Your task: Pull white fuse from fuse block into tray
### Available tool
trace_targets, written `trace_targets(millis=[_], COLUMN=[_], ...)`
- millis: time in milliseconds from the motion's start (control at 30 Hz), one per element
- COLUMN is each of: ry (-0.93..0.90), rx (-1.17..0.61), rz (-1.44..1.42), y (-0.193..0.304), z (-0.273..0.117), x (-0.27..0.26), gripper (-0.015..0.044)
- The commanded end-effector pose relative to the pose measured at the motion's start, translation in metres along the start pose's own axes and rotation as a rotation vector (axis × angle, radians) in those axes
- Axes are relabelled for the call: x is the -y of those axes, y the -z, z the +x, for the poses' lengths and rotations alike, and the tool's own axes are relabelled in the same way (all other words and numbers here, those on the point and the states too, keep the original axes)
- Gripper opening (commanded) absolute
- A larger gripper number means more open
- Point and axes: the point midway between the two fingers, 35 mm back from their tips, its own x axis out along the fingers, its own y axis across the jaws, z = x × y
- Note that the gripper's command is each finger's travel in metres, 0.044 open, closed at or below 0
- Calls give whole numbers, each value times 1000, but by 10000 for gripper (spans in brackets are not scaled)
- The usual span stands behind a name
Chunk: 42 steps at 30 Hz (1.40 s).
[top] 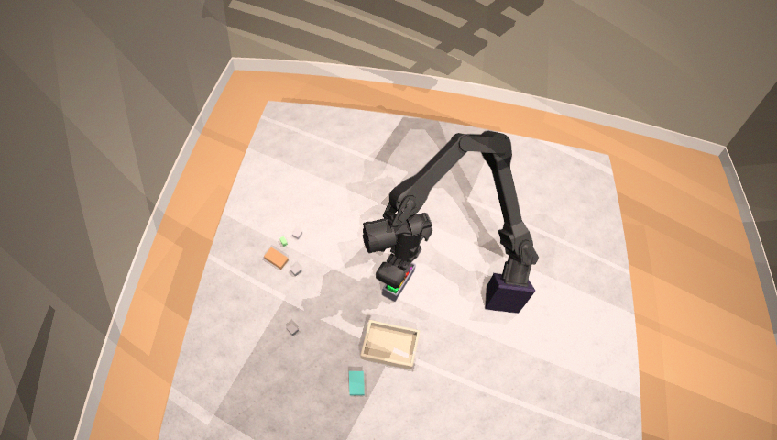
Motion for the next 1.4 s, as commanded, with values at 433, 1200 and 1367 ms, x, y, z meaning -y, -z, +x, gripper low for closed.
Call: trace_targets(millis=[433,1200,1367], ry=[-17,-20,-17], rx=[-1,-3,-2], rz=[4,6,8], y=[4,58,70], z=[-15,-17,-15], x=[-37,-158,-175], gripper=[0,0,0])
